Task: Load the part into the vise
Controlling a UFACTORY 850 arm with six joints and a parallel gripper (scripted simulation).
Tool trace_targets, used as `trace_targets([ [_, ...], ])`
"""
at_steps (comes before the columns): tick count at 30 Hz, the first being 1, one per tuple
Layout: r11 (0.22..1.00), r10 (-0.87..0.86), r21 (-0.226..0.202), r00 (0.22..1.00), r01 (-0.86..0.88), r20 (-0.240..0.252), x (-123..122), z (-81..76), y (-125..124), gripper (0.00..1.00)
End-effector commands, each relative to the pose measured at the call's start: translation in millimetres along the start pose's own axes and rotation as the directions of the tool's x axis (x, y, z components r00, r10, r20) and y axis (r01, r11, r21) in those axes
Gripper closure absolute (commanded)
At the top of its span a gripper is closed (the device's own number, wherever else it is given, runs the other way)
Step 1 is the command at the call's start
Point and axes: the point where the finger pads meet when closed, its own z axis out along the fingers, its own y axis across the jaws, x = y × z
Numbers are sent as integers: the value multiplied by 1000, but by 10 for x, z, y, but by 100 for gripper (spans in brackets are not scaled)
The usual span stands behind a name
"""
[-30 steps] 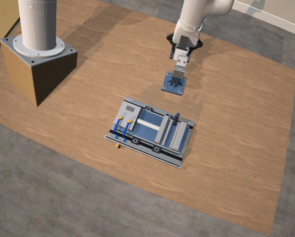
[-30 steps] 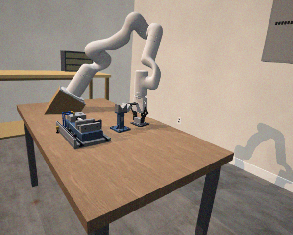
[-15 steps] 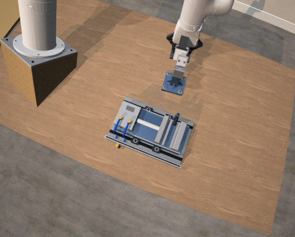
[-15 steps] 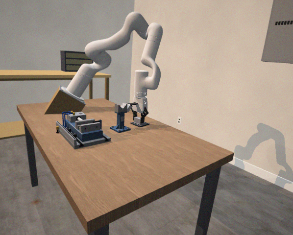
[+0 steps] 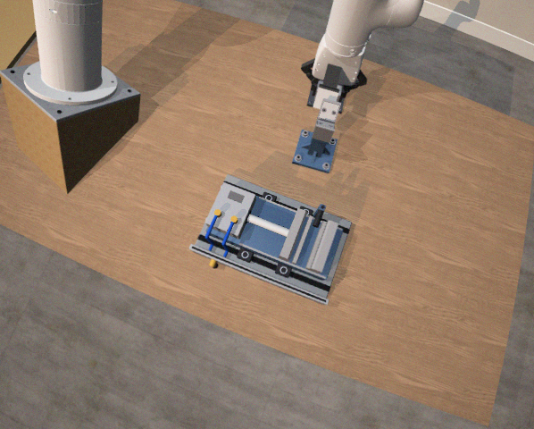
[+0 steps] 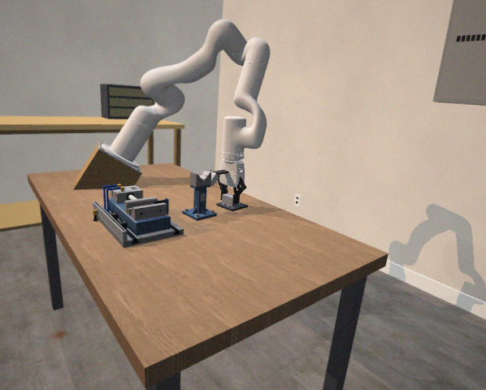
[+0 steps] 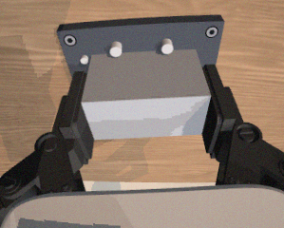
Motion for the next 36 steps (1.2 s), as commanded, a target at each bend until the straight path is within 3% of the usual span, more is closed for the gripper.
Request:
trace_targets([
  [1, 1000, -1, 2, 1000, 0, 0, -2, -16, -11, 100],
  [19, 1000, -1, 2, 1000, 1, 0, -2, -220, -10, 100],
  [34, 1000, -1, 2, 1000, 1, 0, -2, -681, -7, 100],
  [36, 1000, -1, 2, 1000, 1, 0, -2, -681, -7, 100],
])
